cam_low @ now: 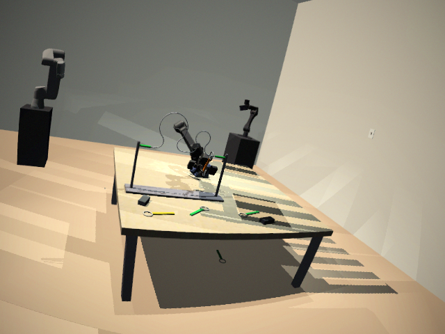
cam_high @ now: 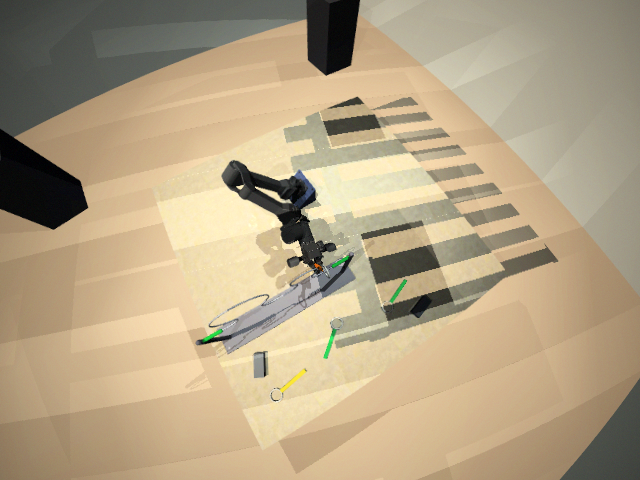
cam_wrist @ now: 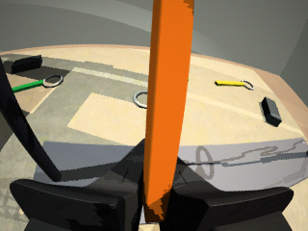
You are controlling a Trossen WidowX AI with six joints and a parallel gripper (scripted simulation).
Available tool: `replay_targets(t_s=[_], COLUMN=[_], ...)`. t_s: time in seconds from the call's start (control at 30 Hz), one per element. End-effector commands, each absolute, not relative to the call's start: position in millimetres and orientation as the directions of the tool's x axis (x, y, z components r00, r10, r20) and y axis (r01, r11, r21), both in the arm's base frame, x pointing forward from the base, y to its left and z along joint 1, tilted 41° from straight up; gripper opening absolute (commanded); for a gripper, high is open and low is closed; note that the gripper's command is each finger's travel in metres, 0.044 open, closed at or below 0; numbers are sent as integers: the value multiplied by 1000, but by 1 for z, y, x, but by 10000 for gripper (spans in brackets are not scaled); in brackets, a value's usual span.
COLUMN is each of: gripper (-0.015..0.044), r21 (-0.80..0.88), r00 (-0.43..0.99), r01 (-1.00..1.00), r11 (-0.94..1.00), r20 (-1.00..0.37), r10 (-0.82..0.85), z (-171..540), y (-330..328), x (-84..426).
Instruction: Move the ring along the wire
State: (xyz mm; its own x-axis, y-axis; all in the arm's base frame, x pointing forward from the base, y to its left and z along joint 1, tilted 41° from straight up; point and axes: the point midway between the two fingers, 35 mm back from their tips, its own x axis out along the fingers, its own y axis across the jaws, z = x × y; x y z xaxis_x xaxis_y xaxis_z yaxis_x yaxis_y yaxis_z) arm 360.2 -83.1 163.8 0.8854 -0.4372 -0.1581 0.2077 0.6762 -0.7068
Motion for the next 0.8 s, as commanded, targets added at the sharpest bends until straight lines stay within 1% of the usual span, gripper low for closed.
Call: replay_targets(t_s=[0.0, 0.77], gripper=[-150, -150], r21=[-690, -679], r00=[886, 887], r01=[210, 210], r11=[693, 704], r20=[-166, -170], r10=[-433, -428], z=[158, 142], y=[-77, -58], x=[360, 363])
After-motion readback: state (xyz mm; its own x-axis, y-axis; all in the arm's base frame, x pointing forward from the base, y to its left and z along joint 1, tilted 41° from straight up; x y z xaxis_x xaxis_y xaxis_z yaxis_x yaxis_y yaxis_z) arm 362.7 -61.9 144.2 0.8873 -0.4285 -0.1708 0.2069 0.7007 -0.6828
